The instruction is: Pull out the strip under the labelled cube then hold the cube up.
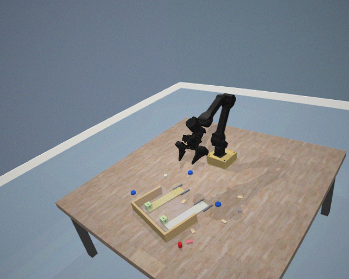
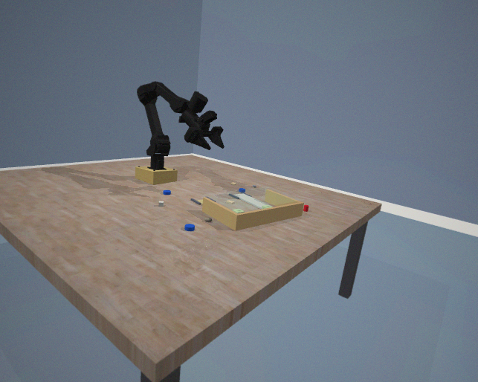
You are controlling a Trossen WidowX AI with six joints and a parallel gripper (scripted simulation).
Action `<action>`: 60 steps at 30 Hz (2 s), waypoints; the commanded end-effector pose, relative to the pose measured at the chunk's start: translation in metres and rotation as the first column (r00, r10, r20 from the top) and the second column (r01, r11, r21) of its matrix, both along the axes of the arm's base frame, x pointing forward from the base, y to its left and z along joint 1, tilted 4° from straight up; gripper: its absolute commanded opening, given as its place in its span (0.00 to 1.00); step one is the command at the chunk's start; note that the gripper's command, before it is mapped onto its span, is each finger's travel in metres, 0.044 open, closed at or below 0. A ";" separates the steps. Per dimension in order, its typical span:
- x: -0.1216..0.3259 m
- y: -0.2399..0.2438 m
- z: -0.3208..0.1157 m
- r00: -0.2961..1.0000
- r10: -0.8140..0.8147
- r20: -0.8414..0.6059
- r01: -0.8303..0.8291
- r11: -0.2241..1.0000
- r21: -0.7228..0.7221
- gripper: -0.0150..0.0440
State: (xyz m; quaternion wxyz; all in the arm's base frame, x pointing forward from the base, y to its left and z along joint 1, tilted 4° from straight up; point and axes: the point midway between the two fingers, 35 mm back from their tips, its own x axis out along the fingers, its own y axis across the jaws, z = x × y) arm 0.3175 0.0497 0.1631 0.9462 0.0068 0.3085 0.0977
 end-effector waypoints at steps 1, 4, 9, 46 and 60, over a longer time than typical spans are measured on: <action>-0.001 -0.001 -0.004 1.000 0.002 -0.014 -0.002 1.000 -0.014 0.89; 0.011 -0.006 -0.013 0.992 -0.024 -0.125 0.021 1.000 -0.023 0.75; 0.032 -0.018 -0.038 0.931 -0.081 -0.357 0.068 0.997 -0.048 0.53; 0.065 -0.052 -0.144 0.549 -0.203 -0.811 0.148 0.978 -0.145 0.25; 0.063 -0.050 -0.167 0.549 -0.203 -0.811 0.148 0.978 -0.145 0.25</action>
